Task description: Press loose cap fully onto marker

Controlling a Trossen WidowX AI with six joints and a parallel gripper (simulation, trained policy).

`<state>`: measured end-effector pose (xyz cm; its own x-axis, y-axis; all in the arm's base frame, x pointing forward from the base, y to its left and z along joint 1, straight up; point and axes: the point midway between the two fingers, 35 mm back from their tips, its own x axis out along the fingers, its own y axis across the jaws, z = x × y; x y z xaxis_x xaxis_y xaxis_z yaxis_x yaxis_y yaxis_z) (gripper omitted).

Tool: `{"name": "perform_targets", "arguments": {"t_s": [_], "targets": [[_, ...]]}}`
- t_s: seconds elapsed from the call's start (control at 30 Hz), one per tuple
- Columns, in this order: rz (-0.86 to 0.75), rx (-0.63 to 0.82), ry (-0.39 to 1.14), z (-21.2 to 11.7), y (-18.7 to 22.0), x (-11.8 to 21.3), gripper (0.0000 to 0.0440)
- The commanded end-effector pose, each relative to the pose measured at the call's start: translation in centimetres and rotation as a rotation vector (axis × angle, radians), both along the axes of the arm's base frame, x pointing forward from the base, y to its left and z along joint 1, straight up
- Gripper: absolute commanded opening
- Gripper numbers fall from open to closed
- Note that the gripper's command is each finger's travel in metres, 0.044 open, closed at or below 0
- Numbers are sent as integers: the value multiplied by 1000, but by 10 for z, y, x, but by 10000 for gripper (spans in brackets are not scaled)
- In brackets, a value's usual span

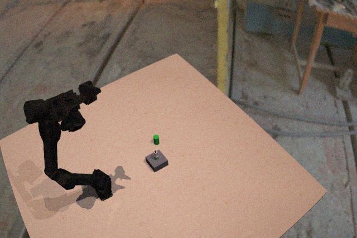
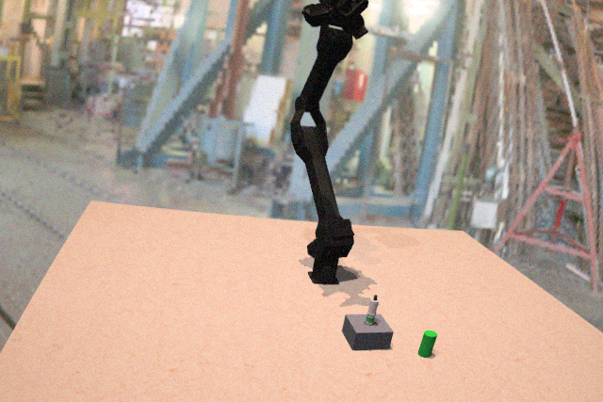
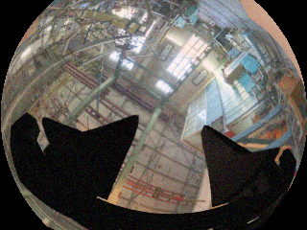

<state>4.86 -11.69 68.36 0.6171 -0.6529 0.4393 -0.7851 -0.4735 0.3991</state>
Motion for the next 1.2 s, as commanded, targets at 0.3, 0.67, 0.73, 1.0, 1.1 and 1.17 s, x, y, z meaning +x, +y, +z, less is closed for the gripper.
{"name": "perform_targets", "arguments": {"t_s": [0.3,0.67,0.73,1.0,1.1,1.17], "targets": [[91,-7,105,-15,20,42,311],[168,-13,189,-30,38,72,308],[182,-14,204,-33,42,77,308],[238,-20,259,-45,58,97,315],[258,-22,281,-50,64,105,317],[271,-23,295,-53,68,110,318]]}}
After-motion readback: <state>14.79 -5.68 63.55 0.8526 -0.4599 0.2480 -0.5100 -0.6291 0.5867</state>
